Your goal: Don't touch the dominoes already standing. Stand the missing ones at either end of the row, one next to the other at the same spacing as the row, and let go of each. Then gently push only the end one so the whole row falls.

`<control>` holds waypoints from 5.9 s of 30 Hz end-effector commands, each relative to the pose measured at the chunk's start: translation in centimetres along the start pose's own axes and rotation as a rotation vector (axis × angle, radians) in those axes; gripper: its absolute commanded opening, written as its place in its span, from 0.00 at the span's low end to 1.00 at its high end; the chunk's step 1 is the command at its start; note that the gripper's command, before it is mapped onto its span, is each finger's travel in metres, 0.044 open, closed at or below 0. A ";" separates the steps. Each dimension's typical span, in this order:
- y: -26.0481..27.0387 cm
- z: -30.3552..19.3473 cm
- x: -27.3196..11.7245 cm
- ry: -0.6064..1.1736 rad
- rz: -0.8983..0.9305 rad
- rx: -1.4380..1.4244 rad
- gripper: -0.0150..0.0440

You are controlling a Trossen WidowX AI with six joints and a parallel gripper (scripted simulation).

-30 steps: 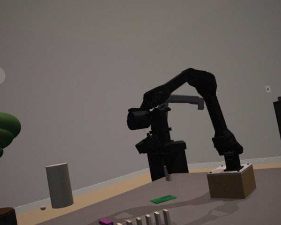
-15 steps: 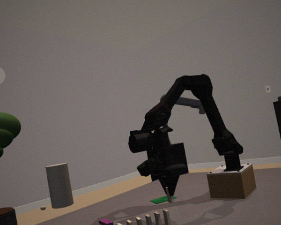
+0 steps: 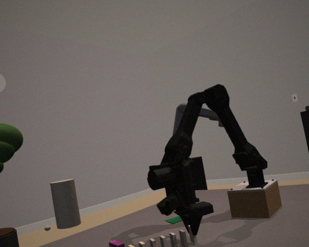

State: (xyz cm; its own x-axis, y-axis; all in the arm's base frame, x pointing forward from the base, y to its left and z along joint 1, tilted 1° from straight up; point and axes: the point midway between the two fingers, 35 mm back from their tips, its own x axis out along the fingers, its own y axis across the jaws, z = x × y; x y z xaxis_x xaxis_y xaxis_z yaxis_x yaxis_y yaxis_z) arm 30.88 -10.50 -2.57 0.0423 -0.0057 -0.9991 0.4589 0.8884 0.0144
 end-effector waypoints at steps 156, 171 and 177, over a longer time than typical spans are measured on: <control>0.0 2.0 -4.6 0.000 -0.003 -1.568 0.25; 0.0 2.1 -4.9 -0.002 -0.004 -1.567 0.25; 0.0 2.1 -4.9 -0.002 -0.004 -1.567 0.25</control>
State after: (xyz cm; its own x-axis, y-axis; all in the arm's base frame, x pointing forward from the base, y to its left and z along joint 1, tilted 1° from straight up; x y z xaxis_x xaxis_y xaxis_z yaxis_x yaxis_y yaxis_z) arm 32.55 -11.42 2.33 0.0474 -0.0074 -0.9988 -0.8874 0.4587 -0.0455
